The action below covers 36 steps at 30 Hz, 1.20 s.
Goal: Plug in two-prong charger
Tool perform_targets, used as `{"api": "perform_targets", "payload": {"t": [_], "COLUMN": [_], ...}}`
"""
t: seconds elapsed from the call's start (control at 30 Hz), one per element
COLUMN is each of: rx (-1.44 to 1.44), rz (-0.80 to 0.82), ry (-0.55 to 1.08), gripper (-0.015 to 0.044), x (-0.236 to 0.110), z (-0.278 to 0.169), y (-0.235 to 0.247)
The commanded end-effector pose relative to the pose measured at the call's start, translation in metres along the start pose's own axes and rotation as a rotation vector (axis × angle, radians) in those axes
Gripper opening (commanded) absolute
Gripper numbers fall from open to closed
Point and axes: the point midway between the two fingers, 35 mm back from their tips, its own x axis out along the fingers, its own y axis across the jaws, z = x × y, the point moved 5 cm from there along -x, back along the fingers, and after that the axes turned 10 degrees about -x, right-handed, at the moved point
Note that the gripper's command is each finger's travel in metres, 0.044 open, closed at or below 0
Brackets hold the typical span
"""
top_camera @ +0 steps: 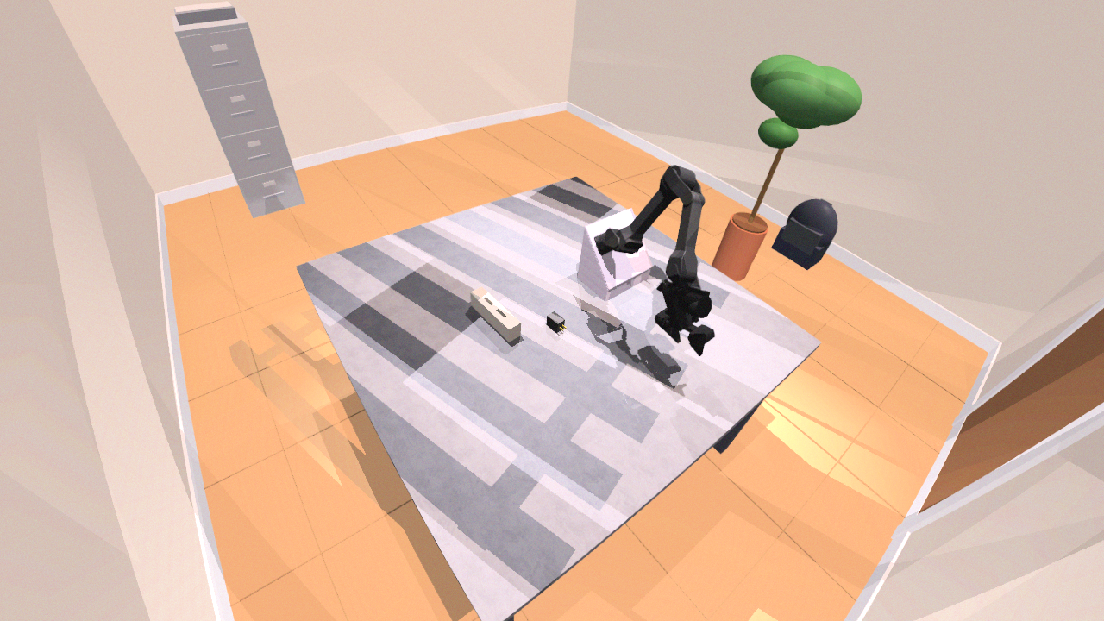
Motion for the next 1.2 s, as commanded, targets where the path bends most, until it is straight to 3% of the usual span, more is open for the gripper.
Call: {"api": "perform_targets", "payload": {"t": [0.0,1.17], "rx": [0.074,0.514], "rz": [0.038,0.269], "ry": [0.037,0.339], "gripper": [0.044,0.044], "x": [0.0,-0.047], "z": [-0.016,-0.125], "y": [0.012,0.115]}}
